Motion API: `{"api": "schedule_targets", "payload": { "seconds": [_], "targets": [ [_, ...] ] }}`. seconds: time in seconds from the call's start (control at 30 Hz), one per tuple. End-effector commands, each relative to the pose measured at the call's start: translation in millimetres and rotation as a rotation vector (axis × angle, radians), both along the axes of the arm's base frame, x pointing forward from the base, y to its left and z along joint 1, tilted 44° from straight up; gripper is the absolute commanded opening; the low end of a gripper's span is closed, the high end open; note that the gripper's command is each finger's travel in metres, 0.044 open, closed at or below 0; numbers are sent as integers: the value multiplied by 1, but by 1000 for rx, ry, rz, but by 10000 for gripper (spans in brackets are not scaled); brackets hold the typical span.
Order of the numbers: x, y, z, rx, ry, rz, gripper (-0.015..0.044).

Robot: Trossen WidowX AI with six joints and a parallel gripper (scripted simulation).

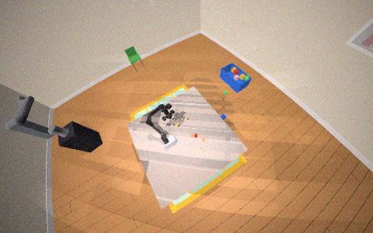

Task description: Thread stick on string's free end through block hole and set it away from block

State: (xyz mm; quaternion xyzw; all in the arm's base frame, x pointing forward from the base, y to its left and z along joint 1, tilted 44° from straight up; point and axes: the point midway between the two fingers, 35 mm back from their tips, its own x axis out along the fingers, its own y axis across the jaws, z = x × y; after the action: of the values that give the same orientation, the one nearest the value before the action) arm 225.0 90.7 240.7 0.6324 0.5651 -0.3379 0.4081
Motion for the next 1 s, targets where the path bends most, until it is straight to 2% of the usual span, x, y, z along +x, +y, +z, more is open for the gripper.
{"api": "schedule_targets", "payload": {
  "seconds": [0.0, 0.67, 0.97],
  "targets": [
    [3, 5, 8, -10, -46, 41, 0],
    [11, 29, 33, -31, -196, 190, 0],
    [10, 28, 31, -27, -184, 182, 0]
  ]
}}
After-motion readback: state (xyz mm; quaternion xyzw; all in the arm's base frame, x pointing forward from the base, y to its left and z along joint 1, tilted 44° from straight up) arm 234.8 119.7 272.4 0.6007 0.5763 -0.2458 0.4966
